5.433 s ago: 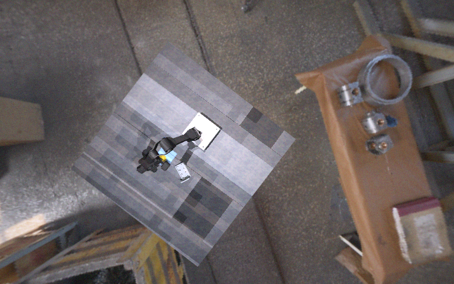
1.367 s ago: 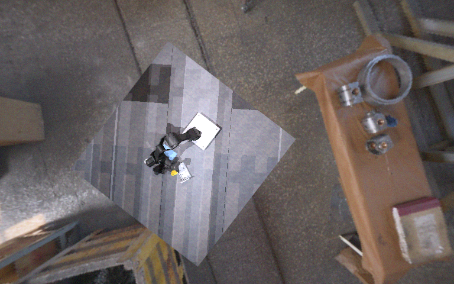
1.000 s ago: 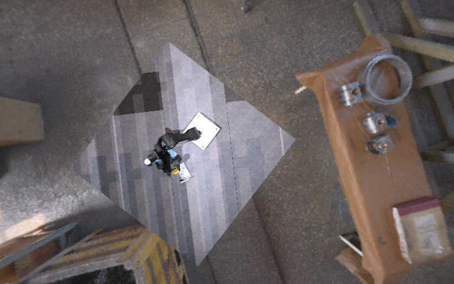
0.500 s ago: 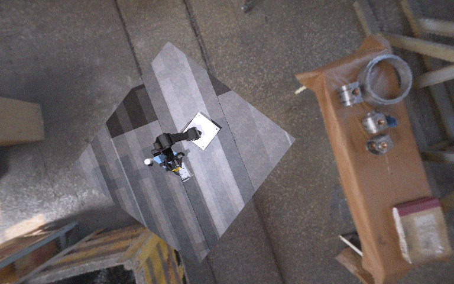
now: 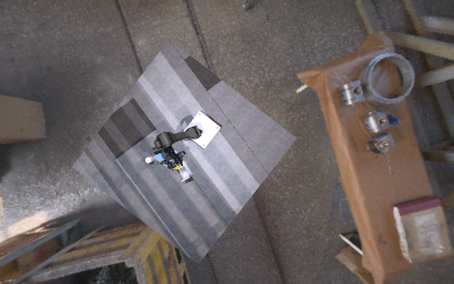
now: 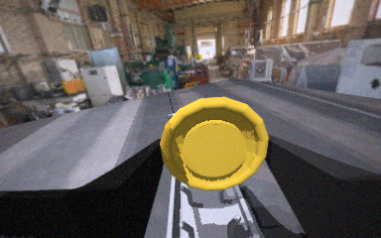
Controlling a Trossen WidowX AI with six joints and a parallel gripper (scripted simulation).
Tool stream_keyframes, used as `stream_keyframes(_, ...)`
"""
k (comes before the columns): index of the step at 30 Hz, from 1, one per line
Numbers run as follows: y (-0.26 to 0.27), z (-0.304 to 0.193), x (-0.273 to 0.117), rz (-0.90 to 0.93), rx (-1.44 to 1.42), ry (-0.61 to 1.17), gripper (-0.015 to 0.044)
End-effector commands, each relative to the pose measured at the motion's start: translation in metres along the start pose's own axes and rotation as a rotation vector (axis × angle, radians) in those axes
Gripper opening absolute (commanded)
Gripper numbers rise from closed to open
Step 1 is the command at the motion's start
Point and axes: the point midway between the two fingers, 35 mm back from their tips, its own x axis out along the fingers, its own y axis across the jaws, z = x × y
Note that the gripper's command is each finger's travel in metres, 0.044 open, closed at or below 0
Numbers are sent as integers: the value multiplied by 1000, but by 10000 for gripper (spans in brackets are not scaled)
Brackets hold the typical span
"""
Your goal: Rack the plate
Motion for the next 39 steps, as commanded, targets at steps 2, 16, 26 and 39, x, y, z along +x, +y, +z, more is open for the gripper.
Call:
stream_keyframes(2,-3,-6,0,-3,1,5,0)
stream_keyframes(16,-6,-20,4,0,24,13,0)
stream_keyframes(26,-4,-26,7,1,38,15,0)
stream_keyframes(39,5,-29,10,3,72,15,0)
